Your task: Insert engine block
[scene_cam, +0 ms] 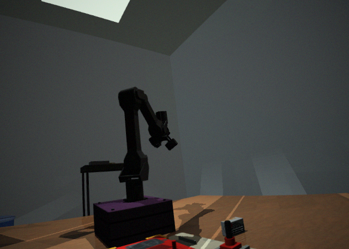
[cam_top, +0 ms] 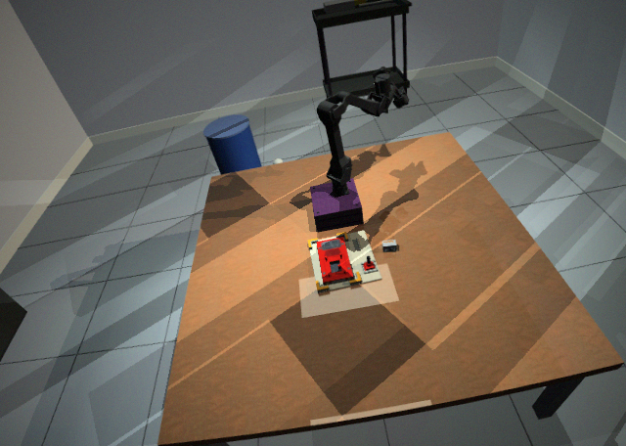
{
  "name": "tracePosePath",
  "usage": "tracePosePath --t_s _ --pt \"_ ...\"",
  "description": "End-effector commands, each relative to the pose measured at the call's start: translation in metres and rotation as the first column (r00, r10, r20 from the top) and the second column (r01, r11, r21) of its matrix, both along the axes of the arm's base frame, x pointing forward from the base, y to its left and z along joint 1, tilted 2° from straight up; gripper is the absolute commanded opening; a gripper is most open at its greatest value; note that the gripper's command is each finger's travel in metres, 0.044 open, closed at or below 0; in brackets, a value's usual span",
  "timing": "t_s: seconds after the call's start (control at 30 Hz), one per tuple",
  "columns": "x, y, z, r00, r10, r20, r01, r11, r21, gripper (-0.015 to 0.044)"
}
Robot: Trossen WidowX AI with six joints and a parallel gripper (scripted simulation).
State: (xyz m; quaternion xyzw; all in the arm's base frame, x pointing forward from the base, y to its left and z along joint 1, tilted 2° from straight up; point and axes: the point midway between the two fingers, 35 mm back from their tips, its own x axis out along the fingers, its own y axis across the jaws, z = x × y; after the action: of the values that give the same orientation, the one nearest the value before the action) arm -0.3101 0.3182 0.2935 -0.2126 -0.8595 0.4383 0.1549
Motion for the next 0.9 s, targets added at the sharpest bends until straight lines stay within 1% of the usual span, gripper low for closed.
tracePosePath --t_s 0.0,0.2,0.43,0.67,0.87 --pt "0.013 0.012 -0.004 0.999 -0.046 -0.004 0.045 0.998 -0.053 0.044" --pt "0.034 0.033 -0.014 0.993 -0.12 -0.015 0.115 0.979 -0.17 0.044" --pt "0.068 0.06 -0.03 0.971 -0.24 -0.014 0.223 0.92 -0.321 0.044" --pt "0.107 0.081 -0.047 0.933 -0.361 0.011 0.329 0.838 -0.436 0.044" --pt "0.136 0.095 -0.06 0.891 -0.454 -0.001 0.375 0.737 -0.563 0.044"
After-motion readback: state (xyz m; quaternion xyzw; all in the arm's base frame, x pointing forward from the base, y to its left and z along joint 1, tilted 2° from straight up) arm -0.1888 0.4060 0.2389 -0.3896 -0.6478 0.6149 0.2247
